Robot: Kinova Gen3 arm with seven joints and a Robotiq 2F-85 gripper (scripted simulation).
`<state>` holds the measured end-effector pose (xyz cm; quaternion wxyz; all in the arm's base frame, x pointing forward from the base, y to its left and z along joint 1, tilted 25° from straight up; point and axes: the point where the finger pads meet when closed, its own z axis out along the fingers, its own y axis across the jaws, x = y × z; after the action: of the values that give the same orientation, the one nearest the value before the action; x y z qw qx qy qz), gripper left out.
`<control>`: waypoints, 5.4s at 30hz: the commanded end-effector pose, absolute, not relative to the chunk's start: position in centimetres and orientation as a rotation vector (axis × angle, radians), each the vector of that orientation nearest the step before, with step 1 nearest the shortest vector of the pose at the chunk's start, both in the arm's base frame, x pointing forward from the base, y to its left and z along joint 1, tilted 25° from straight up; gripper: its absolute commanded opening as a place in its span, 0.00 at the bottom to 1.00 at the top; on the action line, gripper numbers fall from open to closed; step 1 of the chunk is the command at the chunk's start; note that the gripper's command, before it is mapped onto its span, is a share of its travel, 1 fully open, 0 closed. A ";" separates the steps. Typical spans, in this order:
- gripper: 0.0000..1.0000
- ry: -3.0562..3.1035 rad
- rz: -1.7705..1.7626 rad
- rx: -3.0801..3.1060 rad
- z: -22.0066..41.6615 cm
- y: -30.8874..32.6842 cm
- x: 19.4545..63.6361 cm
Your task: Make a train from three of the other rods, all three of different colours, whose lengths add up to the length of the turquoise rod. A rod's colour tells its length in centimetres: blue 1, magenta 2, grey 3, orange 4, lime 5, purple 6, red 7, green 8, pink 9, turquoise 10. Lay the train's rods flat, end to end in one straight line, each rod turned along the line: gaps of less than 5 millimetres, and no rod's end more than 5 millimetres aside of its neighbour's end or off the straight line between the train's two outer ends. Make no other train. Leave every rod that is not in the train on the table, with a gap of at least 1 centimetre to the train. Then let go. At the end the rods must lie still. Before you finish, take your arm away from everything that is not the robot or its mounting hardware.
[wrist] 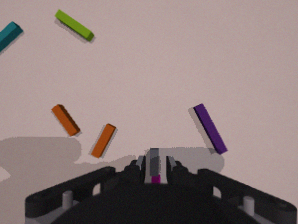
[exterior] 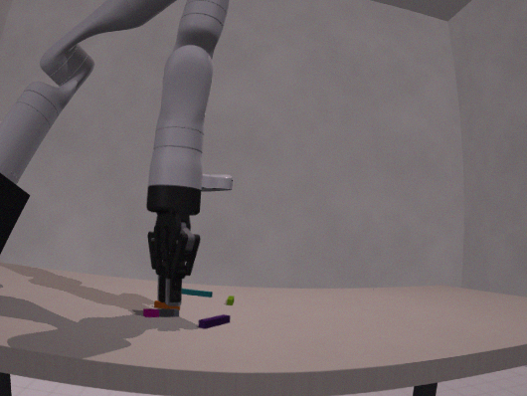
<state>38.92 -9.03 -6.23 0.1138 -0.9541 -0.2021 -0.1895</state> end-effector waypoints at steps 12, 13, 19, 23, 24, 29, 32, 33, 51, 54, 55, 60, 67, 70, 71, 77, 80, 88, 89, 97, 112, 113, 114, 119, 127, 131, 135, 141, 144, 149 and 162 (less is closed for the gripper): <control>0.24 -0.588 -0.554 -2.797 -6.3 -9.0 38.9; 0.24 -0.588 -0.553 -2.797 -6.3 -9.0 38.9; 0.24 -0.589 -0.549 -2.795 -6.3 -8.8 38.6; 0.24 -0.589 -0.551 -2.796 -6.3 -8.8 38.7; 0.24 -0.589 -0.550 -2.795 -6.3 -8.8 38.7; 0.24 -0.589 -0.550 -2.795 -6.3 -8.8 38.7; 0.24 -0.589 -0.550 -2.795 -6.3 -8.8 38.7; 0.24 -0.589 -0.550 -2.795 -6.3 -8.8 38.7; 0.24 -0.589 -0.550 -2.795 -6.3 -8.8 38.7; 0.24 -0.589 -0.550 -2.795 -6.3 -8.8 38.7; 0.24 -0.589 -0.550 -2.795 -6.3 -8.8 38.7; 0.24 -0.589 -0.550 -2.795 -6.3 -8.8 38.7; 0.24 -0.588 -0.552 -2.796 -6.4 -8.8 38.8; 0.24 -0.588 -0.554 -2.798 -6.6 -8.8 39.0; 0.24 -0.588 -0.555 -2.798 -6.6 -8.8 39.0; 0.24 -0.588 -0.554 -2.798 -7.0 -8.7 39.1; 0.24 -0.588 -0.554 -2.798 -7.3 -8.6 39.2; 0.24 -0.588 -0.554 -2.798 -7.7 -8.4 39.4; 0.24 -0.588 -0.554 -2.798 -7.7 -8.4 39.4; 0.24 -0.588 -0.554 -2.798 -7.8 -8.4 39.4; 0.24 -0.588 -0.554 -2.798 -7.8 -8.4 39.4; 0.24 -0.588 -0.554 -2.798 -7.8 -8.4 39.4; 0.24 -0.588 -0.554 -2.798 -7.8 -8.4 39.4; 0.24 -0.588 -0.554 -2.798 -7.8 -8.4 39.4; 0.24 -0.588 -0.554 -2.798 -7.8 -8.4 39.4; 0.05 -0.588 -0.554 -2.798 -7.8 -8.4 39.4; 0.05 -0.588 -0.554 -2.798 -7.8 -8.4 39.4; 0.05 -0.588 -0.554 -2.798 -7.8 -8.4 39.4; 0.05 -0.588 -0.554 -2.798 -7.8 -8.4 39.4; 0.05 -0.588 -0.554 -2.798 -7.8 -8.4 39.4; 0.05 -0.588 -0.554 -2.798 -7.8 -8.4 39.4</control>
<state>39.20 -8.28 -7.68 0.1159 -0.9538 -0.2038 -0.1878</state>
